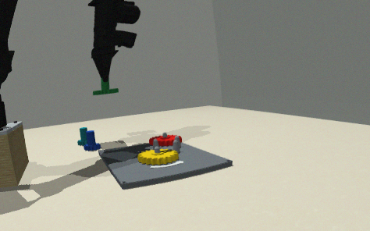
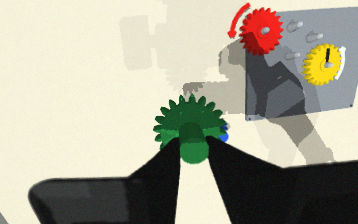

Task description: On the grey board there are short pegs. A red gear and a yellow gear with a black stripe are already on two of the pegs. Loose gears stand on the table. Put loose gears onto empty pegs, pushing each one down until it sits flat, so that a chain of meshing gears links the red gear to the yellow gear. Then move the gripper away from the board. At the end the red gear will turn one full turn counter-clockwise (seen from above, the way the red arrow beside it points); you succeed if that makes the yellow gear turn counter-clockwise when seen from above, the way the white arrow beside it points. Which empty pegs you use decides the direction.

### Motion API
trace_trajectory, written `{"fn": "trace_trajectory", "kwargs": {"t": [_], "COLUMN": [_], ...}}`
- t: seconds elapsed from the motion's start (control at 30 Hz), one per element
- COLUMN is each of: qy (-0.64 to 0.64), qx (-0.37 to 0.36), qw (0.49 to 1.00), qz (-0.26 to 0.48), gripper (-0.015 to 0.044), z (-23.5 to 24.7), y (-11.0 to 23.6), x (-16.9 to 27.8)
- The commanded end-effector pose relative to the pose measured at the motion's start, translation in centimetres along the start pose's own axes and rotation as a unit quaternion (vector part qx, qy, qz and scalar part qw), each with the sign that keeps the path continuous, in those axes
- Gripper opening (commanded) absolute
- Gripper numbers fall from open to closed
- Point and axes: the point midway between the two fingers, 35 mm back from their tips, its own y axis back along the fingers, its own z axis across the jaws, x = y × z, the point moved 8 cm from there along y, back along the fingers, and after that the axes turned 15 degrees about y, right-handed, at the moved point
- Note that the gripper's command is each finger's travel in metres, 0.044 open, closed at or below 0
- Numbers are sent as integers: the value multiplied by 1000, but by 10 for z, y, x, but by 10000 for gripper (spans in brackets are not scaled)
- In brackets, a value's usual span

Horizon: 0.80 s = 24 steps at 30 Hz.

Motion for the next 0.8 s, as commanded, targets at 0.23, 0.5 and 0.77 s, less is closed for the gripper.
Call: {"fn": "trace_trajectory", "kwargs": {"t": [0.23, 0.5, 0.77], "qy": [2, -1, -20], "qx": [-1, -1, -4], "qw": [1000, 1000, 1000], "qz": [-1, -2, 0], "gripper": [0, 0, 0], "z": [-3, -19, -36], "y": [28, 20, 11], "x": [7, -1, -7]}}
